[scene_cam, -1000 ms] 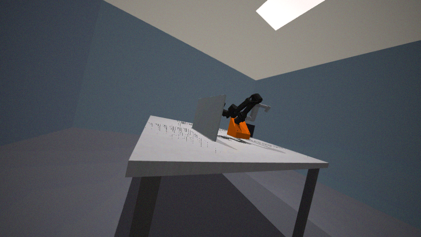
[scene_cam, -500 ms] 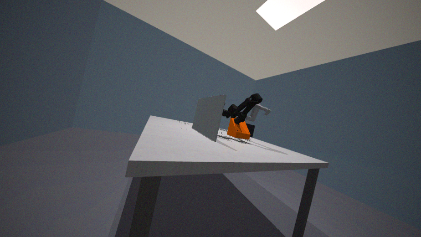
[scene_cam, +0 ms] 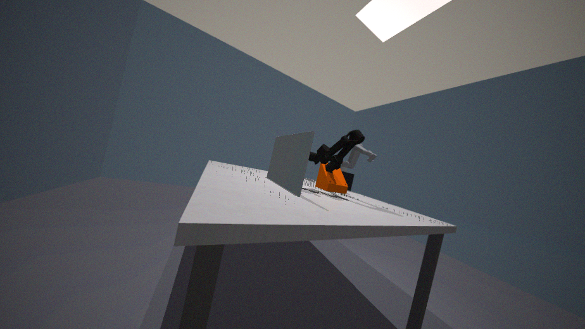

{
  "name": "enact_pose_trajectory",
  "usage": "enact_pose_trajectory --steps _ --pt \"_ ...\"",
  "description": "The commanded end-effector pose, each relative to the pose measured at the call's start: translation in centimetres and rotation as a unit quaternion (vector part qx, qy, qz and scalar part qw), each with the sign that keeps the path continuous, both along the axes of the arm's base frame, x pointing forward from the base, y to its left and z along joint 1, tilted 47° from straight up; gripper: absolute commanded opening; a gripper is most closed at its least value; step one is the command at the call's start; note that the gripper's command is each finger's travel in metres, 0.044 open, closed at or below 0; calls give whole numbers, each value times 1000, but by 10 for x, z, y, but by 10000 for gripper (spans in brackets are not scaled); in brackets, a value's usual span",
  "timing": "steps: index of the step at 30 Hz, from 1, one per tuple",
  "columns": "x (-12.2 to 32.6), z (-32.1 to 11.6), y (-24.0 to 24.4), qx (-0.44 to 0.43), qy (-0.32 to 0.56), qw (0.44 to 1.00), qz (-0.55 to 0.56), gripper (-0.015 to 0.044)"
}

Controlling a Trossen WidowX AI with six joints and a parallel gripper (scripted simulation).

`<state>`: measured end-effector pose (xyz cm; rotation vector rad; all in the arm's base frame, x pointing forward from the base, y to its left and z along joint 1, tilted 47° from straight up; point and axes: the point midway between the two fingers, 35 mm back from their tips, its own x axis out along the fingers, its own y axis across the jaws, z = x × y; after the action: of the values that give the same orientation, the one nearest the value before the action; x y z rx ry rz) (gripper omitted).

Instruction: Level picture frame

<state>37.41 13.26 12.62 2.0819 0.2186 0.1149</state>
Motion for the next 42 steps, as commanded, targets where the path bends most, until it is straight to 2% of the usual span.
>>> enact_pose_trajectory --steps 1,42 --pt "0 0 0 15 3 1000 1 0" --pt "0 -1 -1 112 23 993 0 0"
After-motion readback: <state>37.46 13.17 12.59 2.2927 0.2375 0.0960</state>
